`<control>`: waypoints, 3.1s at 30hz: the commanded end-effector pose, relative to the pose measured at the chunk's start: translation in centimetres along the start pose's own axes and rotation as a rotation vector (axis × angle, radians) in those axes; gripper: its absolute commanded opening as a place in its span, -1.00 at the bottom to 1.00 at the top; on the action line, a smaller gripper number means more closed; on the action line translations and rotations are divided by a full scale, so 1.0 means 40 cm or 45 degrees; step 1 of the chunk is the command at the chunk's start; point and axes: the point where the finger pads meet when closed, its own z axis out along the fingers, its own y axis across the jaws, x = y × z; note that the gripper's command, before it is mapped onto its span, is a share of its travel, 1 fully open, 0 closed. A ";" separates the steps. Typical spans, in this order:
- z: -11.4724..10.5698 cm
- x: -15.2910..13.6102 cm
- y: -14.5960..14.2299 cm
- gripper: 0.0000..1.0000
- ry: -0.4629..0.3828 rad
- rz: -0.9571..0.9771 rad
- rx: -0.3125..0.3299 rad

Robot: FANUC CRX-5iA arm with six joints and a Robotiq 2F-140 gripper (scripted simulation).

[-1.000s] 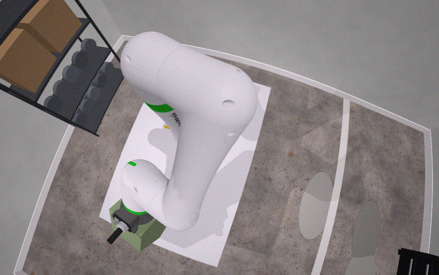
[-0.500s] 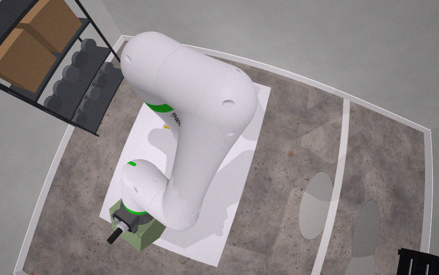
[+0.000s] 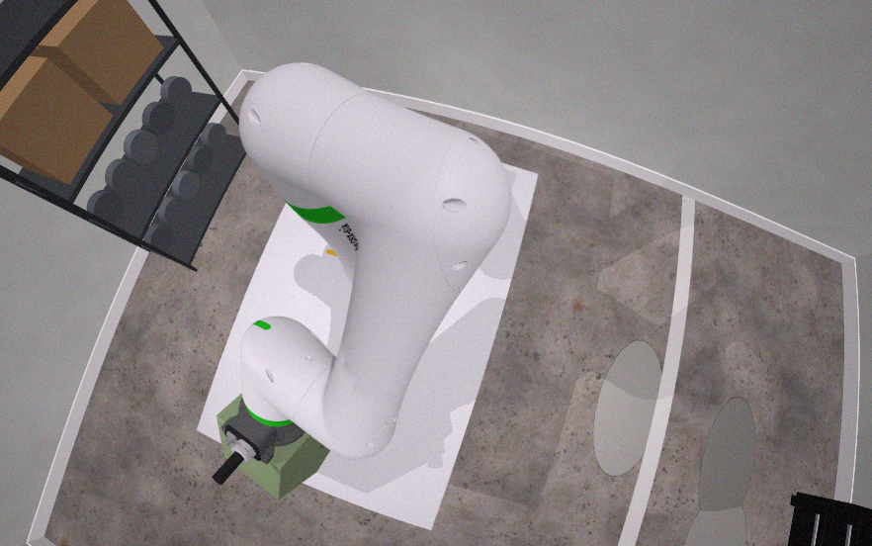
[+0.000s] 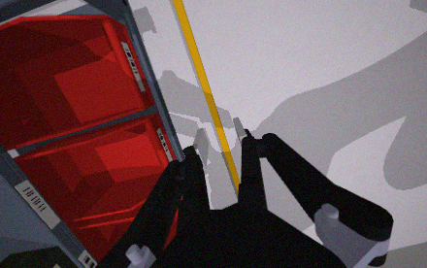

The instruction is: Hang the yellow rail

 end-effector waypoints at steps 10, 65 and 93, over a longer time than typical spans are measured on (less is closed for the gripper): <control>0.000 0.000 0.000 -0.41 -0.005 0.000 0.006; 0.033 0.000 0.000 -0.41 -0.026 0.000 0.028; 0.033 0.000 0.000 -0.41 -0.026 0.000 0.028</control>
